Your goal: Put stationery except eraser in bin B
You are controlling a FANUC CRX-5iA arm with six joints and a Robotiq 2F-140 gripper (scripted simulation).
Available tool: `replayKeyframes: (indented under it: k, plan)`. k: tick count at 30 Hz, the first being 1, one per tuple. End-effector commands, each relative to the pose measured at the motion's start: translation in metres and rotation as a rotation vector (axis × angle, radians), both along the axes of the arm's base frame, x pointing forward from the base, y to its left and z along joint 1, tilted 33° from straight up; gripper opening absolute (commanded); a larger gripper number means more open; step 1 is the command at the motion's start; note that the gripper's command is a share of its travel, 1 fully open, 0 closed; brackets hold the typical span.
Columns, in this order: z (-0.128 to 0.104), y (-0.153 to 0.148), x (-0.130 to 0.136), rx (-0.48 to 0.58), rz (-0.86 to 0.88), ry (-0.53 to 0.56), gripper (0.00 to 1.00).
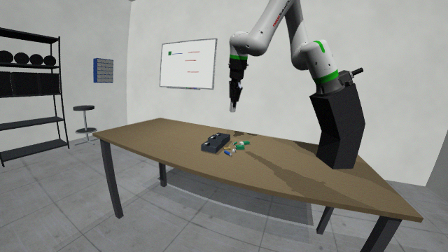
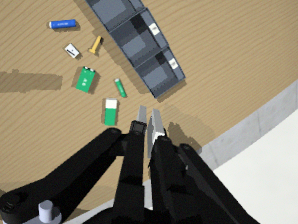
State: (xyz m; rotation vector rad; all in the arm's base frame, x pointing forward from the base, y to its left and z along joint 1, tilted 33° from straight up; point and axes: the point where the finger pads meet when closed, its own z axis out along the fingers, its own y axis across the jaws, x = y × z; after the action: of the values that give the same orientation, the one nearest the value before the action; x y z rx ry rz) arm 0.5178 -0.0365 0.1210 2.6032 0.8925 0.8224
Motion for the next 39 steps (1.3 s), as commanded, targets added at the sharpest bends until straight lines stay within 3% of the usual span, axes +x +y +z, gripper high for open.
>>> replayKeyframes:
  k: [1,4,5,19,21,22,26,39]
  plan:
    - [-0.01,-0.007,-0.011,0.118,-0.097,0.039,0.05]
    - [-0.01,-0.007,-0.011,0.138,-0.117,0.041,0.05]
    - [-0.016,-0.006,-0.017,0.199,-0.17,0.057,0.05]
    - [-0.03,0.017,-0.036,0.496,-0.408,0.115,0.05]
    - [-0.03,0.017,-0.036,0.496,-0.408,0.115,0.05]
    - [-0.03,0.019,-0.036,0.558,-0.449,0.129,0.05]
    - [-0.03,0.029,-0.038,0.64,-0.502,0.144,0.05]
    - [-0.033,0.027,-0.031,0.666,-0.545,0.147,0.05]
